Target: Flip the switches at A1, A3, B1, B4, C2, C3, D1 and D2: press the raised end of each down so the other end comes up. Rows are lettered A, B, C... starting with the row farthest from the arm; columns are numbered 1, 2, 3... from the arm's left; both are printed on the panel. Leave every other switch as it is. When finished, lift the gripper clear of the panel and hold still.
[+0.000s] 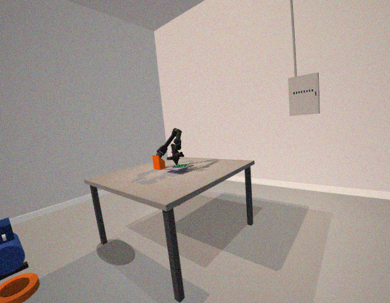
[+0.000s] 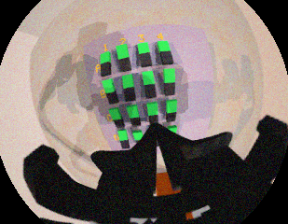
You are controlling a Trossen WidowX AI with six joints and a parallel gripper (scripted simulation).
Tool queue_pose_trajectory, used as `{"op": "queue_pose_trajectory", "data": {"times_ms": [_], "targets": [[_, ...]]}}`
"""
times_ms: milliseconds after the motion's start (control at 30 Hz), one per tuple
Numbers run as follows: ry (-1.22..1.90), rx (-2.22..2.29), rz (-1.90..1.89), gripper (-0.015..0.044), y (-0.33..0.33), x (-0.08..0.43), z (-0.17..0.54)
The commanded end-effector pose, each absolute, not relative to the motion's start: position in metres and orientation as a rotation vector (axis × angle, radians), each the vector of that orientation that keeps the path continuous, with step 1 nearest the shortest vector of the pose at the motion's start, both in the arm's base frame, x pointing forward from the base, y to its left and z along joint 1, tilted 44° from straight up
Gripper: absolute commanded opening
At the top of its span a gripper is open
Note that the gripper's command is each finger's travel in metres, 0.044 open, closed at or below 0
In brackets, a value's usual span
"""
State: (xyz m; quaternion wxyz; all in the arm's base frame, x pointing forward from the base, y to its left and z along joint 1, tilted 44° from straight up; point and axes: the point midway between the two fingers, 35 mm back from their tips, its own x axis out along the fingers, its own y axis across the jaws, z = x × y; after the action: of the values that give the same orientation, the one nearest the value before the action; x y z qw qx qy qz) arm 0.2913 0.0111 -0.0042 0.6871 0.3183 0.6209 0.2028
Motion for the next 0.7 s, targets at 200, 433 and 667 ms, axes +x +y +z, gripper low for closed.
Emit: {"op": "queue_pose_trajectory", "data": {"times_ms": [200,433,667], "targets": [[1.391,0.704,0.455,0.0,-0.029,0.287,0.037],[1.392,0.705,0.455,0.0,-0.001,0.269,0.06],[1.393,0.708,0.457,0.0,0.017,0.254,0.073]]}}
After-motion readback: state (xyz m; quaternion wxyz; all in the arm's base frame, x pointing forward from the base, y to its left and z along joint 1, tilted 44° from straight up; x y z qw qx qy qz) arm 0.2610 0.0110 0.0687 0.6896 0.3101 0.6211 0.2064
